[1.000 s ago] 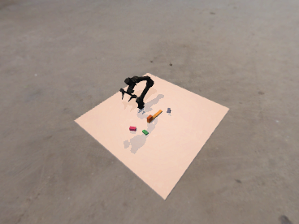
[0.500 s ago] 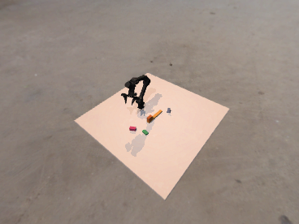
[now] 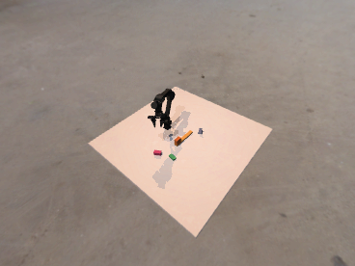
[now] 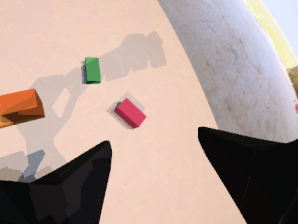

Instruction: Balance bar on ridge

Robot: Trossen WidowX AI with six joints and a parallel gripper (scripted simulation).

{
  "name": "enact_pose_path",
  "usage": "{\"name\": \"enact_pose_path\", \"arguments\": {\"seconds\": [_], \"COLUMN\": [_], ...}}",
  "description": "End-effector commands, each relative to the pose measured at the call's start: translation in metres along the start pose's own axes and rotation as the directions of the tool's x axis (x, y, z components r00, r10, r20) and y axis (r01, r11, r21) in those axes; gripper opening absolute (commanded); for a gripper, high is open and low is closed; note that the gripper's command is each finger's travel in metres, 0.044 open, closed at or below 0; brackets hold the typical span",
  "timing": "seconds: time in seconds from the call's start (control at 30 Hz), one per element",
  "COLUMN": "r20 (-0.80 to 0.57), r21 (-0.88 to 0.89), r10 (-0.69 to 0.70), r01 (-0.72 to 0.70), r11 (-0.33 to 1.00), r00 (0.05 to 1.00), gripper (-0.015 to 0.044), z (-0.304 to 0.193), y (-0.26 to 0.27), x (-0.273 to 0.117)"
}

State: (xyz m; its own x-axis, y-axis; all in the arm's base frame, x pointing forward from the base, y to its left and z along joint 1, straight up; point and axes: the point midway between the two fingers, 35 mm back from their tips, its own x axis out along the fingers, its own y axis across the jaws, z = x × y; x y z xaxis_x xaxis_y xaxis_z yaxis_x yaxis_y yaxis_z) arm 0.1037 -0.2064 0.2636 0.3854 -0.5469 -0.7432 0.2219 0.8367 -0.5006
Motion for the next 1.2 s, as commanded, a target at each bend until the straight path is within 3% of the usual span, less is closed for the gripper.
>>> {"name": "enact_pose_path", "arguments": {"seconds": [0.0, 0.57, 1.17], "r20": [0.002, -0.027, -0.116], "r21": [-0.075, -0.386, -0.681], "r10": [0.046, 0.257, 0.422], "r01": [-0.046, -0.247, -0.381], "r11": [0.996, 0.889, 0.625], "r00": [0.999, 0.966, 0.899], "gripper": [0.0315, 0.0315, 0.0315], "z": [0.009, 0.041, 0.068], "y": [0.007, 0.052, 0.108], "x": [0.005, 0.025, 0.034]}}
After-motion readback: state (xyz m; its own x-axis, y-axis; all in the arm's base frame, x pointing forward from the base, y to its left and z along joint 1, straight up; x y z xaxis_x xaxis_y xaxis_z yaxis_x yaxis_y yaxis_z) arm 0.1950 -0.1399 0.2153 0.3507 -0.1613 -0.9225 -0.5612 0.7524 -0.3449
